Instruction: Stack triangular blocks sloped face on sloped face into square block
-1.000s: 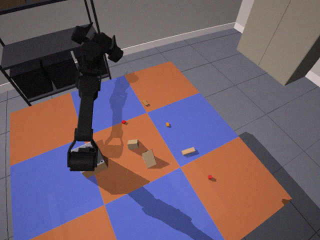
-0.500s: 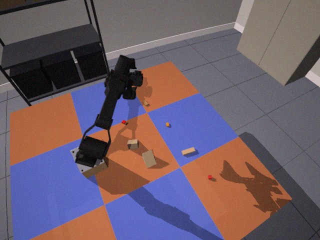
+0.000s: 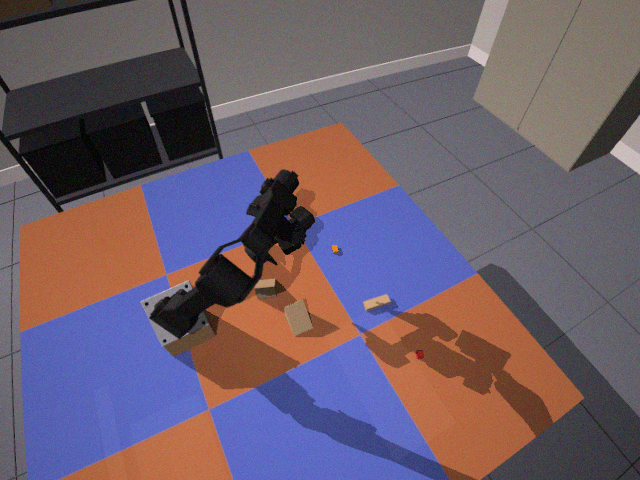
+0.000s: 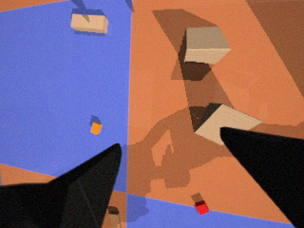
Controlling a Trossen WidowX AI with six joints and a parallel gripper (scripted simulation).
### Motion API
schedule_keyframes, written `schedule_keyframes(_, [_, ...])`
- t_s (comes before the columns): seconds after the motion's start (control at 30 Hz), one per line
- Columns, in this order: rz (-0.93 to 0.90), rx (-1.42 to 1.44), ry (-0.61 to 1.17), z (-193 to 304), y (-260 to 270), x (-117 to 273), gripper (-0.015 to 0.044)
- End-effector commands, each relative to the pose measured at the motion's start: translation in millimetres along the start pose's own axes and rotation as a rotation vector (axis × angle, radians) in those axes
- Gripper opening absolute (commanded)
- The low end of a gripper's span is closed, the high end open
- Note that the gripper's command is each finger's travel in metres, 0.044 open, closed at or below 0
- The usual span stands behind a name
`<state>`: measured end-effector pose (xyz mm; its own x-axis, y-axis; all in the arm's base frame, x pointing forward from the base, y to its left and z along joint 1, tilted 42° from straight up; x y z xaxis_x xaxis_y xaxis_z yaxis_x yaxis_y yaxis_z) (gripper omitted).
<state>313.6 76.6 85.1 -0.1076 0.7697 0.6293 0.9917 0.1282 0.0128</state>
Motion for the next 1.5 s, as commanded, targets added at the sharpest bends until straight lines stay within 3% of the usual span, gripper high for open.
schedule_keyframes(0.0, [0.144,-0.105,-0.153,-17,-13,-29,0.0440])
schedule_keyframes(0.13, [0.228,-0.167,-0.270,-30,-23,-49,0.0440])
schedule_keyframes(1.47, [0.220,-0.169,-0.245,-41,-34,-102,0.0440])
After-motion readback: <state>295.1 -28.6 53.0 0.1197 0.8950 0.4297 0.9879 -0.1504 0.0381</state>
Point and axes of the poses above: the point midway between the two fingers, 35 mm back from their tips, its own x axis back along the fingers, its own y axis across the jaws, z = x × y, the point moved 10 cm from there along x, back along the fingers, and after that the axes turned 1 degree about x, right-handed, at the moved point
